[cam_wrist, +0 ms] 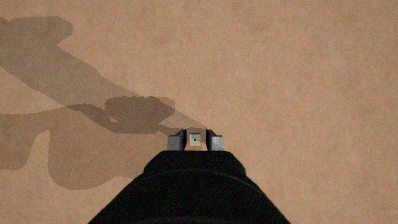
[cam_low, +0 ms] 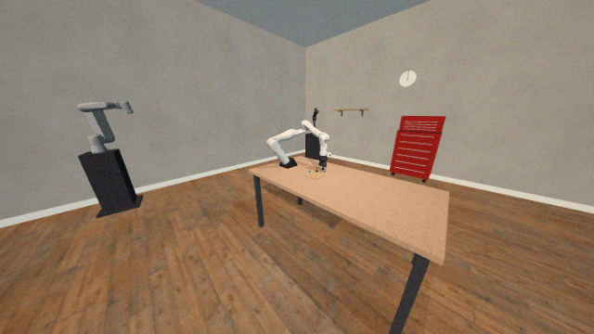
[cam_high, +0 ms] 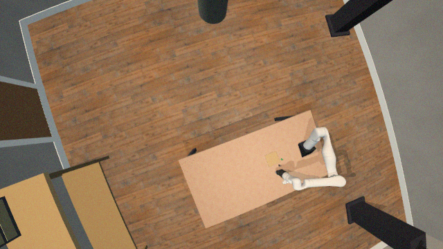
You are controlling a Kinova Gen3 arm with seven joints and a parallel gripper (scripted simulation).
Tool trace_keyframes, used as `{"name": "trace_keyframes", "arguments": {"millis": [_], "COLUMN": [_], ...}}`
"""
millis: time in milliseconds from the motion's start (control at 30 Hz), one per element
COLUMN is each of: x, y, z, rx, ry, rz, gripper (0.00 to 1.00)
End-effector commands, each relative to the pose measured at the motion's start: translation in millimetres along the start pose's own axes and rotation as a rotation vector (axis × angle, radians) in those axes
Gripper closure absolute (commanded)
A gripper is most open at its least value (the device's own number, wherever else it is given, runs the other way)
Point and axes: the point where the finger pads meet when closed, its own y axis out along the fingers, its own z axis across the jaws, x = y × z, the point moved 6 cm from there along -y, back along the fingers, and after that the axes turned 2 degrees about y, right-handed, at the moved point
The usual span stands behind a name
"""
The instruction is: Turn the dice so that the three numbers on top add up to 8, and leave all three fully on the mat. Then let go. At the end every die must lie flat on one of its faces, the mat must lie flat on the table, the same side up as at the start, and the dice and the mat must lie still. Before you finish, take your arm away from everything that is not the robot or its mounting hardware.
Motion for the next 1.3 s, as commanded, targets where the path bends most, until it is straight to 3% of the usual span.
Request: {"name": "trace_keyframes", "arguments": {"millis": [0,233,267,1267], "x": [0.8,0.8,0.8,0.8], "y": [1.5,1.5,1.5,1.5], "z": [1.4,1.4,1.4,1.4], "rx": [0.003,0.003,0.003,0.003], "ry": [-0.004,-0.004,-0.004,-0.004], "rz": [0.003,0.003,0.003,0.003], "gripper": [0.36,0.36,0.66,0.66]}}
